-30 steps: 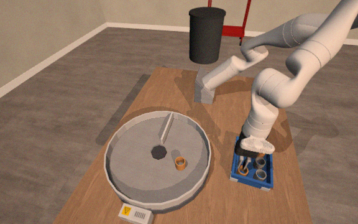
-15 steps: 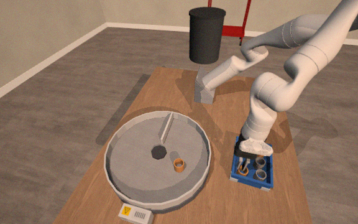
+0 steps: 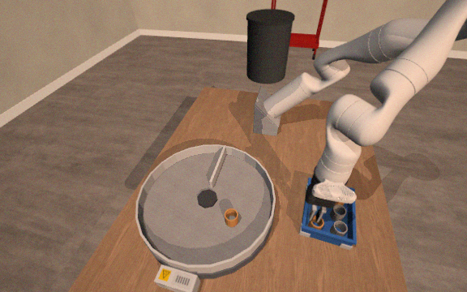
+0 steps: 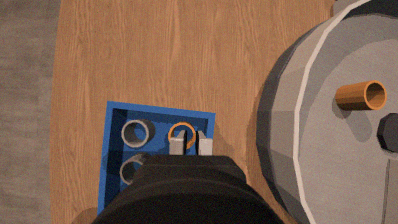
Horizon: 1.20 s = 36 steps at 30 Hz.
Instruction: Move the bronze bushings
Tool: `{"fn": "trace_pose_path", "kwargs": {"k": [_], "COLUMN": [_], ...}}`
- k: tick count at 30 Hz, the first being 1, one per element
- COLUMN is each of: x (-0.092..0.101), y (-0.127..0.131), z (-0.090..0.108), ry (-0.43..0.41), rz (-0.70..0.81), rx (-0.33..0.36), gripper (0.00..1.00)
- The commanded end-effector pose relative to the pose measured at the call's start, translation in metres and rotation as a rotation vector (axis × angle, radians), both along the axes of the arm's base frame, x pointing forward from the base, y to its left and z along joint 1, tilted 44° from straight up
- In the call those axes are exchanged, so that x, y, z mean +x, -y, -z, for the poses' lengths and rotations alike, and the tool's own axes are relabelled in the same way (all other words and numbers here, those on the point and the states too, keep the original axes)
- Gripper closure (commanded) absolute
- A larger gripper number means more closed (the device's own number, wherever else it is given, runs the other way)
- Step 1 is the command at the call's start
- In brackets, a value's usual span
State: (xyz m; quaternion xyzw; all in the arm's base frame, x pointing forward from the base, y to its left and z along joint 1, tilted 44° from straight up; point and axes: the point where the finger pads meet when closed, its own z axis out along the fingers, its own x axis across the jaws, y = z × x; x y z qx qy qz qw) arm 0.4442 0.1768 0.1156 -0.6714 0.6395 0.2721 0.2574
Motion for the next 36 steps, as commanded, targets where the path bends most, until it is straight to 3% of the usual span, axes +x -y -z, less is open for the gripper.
{"fn": "trace_pose_path", "kwargs": {"k": [1, 36], "x": [0.0011, 0.0021], "y": [-0.0005, -0.0004], "z": [0.0005, 0.0033], "ry": [0.003, 0.003], "rz": [0.004, 0.004], "rx": [0.003, 0.003], "gripper": [0.64, 0.64]}}
